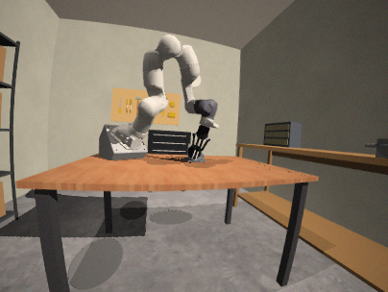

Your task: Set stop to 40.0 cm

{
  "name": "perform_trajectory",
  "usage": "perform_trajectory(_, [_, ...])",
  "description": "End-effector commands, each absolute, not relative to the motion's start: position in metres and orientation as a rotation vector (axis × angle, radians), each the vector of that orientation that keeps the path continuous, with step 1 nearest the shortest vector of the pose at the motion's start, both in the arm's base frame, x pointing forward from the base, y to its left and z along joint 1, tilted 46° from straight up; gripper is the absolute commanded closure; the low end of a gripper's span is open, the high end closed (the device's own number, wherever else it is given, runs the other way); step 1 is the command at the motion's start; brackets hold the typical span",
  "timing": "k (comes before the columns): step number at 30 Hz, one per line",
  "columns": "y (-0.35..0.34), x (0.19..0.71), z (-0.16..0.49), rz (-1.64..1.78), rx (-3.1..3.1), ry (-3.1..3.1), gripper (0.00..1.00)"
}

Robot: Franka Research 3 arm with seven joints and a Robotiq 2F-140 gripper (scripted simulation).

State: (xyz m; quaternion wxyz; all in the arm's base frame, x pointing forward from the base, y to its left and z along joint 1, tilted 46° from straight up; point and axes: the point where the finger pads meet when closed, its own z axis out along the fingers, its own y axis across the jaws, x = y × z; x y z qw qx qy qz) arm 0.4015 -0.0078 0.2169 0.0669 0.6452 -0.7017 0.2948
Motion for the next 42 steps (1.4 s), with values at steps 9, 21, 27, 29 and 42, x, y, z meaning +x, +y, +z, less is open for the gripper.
perform_trajectory(9, [0.004,0.416,0.243,0.897,1.947,-2.113,0.96])
perform_trajectory(21, [0.020,0.400,0.266,0.897,1.947,-2.113,0.96])
perform_trajectory(27, [0.024,0.387,0.269,0.897,1.947,-2.113,0.96])
perform_trajectory(29, [0.024,0.385,0.269,0.897,1.947,-2.113,0.96])
perform_trajectory(42, [0.024,0.359,0.260,0.897,1.947,-2.113,0.96])
